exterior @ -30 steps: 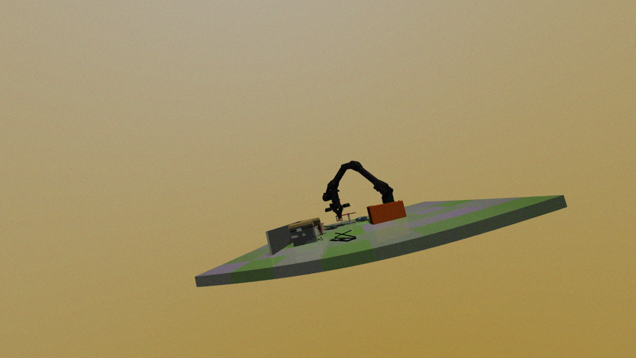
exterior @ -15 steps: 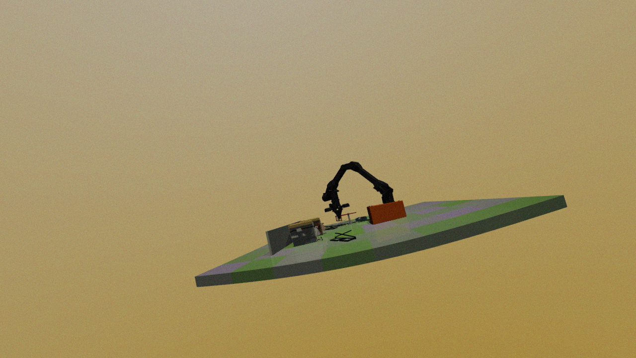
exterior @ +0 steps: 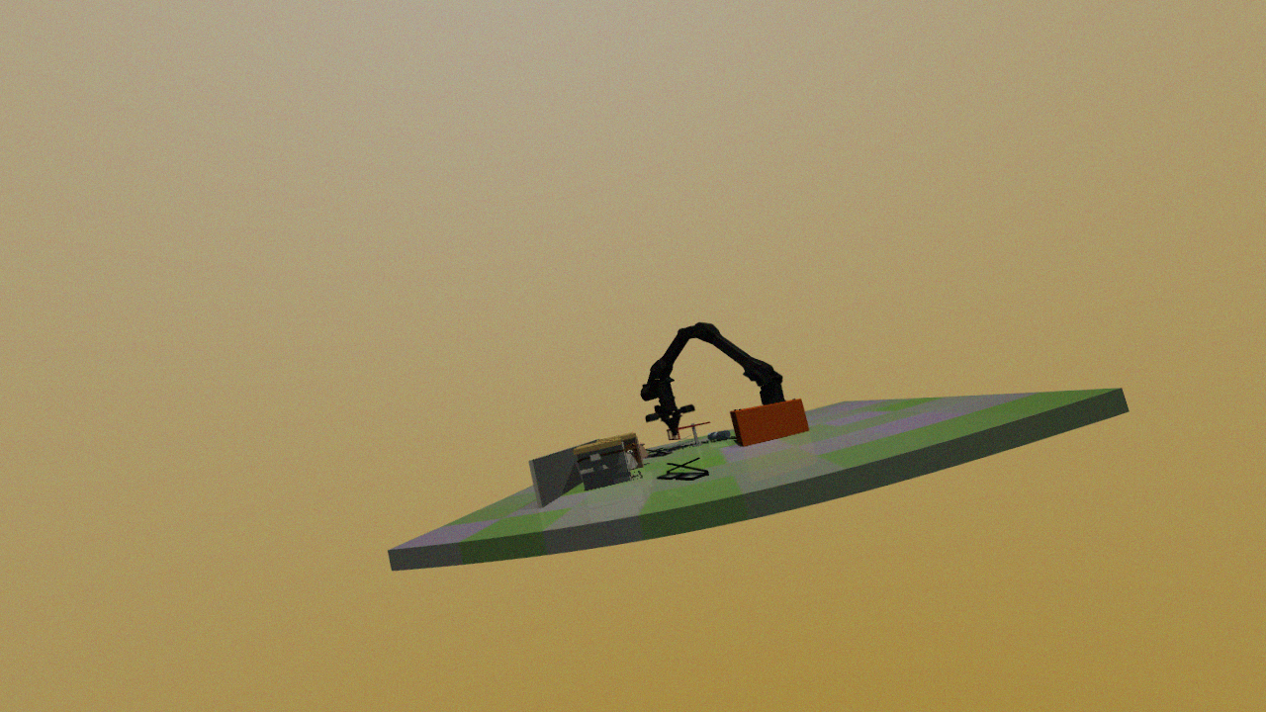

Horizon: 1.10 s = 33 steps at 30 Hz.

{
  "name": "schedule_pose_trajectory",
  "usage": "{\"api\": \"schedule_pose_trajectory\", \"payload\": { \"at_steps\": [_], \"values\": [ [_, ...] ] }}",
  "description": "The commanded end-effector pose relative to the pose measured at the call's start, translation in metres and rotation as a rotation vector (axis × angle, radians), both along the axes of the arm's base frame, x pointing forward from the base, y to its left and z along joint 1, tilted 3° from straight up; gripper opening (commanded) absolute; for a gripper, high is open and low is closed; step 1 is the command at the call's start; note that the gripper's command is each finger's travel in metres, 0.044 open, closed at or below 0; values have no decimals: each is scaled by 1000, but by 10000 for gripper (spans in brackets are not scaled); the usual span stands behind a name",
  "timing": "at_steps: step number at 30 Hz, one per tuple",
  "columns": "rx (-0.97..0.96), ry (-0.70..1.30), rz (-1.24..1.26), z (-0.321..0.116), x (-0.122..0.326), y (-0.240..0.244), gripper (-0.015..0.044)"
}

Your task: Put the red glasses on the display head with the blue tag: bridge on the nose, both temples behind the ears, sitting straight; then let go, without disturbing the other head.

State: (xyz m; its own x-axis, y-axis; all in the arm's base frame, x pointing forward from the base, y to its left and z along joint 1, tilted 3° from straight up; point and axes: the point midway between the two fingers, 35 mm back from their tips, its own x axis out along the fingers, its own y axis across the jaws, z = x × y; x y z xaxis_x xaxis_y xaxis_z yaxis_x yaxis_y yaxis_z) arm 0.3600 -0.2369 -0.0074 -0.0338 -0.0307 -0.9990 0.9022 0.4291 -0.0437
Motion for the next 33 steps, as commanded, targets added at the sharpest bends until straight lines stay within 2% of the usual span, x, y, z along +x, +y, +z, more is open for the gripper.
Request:
{"api": "schedule_pose_trajectory", "payload": {
  "at_steps": [1, 33],
  "values": [
    [-10, -10, 4, 4, 4, -4, 0],
    [-10, -11, 4, 4, 7, -9, 0]
  ]
}}
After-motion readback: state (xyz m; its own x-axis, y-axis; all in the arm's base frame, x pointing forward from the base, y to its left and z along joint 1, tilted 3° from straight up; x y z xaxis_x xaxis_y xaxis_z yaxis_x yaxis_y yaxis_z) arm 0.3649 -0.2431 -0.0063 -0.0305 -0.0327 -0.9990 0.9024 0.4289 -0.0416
